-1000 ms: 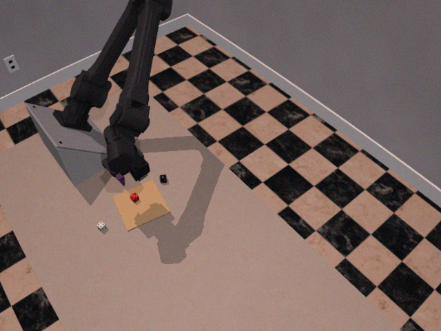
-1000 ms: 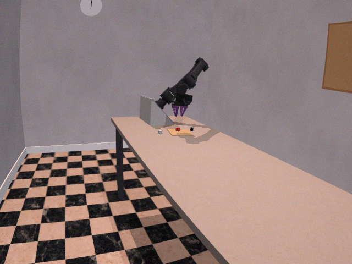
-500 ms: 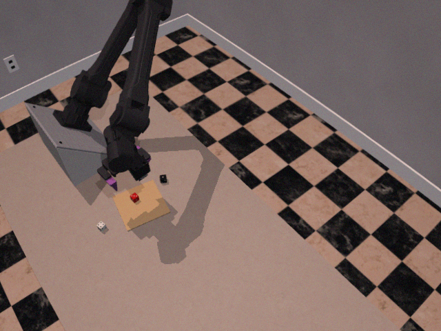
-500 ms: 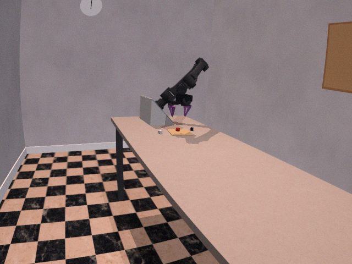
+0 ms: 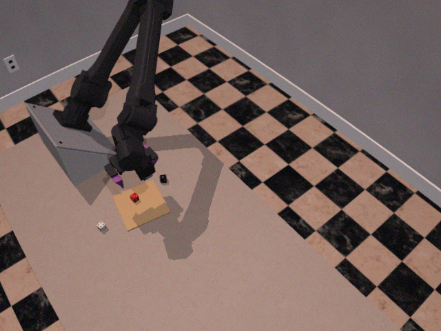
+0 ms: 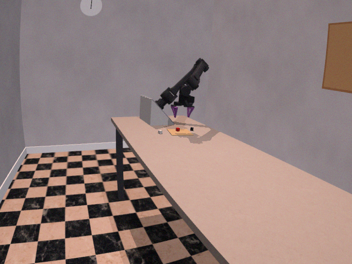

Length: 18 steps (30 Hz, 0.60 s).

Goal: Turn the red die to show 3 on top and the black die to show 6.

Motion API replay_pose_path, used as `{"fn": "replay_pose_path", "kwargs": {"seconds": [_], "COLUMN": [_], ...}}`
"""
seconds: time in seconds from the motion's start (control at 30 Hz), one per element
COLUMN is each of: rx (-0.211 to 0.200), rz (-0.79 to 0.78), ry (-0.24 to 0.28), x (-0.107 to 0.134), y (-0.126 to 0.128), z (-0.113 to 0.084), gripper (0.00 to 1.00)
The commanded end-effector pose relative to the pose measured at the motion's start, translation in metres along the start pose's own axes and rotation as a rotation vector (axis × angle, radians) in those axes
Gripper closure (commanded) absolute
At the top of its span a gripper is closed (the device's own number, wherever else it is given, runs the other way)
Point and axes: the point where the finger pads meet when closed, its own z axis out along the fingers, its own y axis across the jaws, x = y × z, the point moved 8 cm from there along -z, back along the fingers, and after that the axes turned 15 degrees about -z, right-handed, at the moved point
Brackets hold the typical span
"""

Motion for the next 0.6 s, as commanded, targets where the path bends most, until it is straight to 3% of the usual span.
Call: {"fn": "replay_pose_path", "kwargs": {"seconds": [0.0, 0.2, 0.37, 0.57], "rx": [0.029, 0.031, 0.020, 0.017], "rz": [0.186, 0.252, 0.435, 0.499], "ry": [-0.022, -0.022, -0.024, -0.024], "x": [-0.012, -0.014, -0.018, -0.018], "y": [0.037, 0.049, 0.081, 0.093], "z": [-0.002, 0.000, 0.006, 0.008], "gripper": [0.00, 0.00, 0.00, 0.00]}}
